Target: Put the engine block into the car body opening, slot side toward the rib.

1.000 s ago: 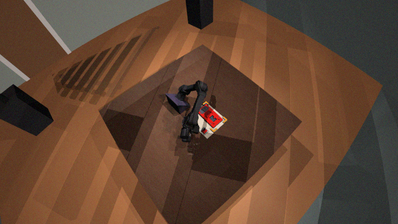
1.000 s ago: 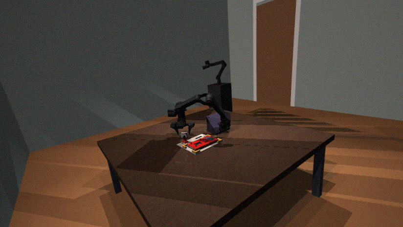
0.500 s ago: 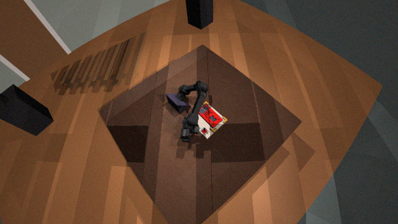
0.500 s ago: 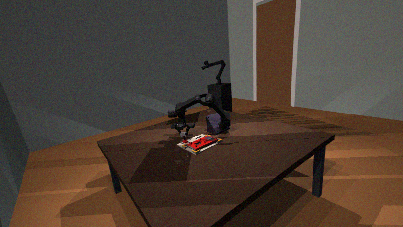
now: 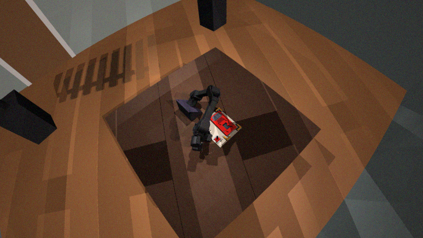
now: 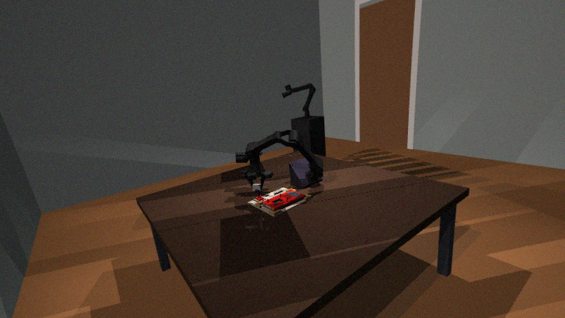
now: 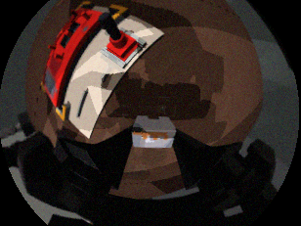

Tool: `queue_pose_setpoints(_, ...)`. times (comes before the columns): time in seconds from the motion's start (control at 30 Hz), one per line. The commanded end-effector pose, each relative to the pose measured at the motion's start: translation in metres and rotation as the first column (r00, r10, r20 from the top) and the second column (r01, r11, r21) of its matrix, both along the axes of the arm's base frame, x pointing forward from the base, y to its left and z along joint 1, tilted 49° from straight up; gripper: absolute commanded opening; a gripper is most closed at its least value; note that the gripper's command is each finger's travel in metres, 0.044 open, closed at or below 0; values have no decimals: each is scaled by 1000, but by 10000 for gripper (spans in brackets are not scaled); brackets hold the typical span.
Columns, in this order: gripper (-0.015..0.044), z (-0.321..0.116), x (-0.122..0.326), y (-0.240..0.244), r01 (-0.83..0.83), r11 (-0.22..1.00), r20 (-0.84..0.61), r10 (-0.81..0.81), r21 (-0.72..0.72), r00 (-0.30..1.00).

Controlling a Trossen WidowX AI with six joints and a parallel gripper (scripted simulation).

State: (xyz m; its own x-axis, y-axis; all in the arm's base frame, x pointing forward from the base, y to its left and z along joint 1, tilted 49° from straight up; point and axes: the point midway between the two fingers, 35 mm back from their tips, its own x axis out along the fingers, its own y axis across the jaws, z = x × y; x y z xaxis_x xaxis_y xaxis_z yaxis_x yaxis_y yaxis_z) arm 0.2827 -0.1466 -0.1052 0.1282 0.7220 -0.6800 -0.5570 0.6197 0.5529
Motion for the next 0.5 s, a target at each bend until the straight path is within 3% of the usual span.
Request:
queue_pose_setpoints(0.0, 0, 6, 1, -11, 5, 1000, 0, -5, -10, 1000)
queue_pose_setpoints(0.47, 0, 32, -3, -45, -14, 1000, -1, 14, -6, 1000)
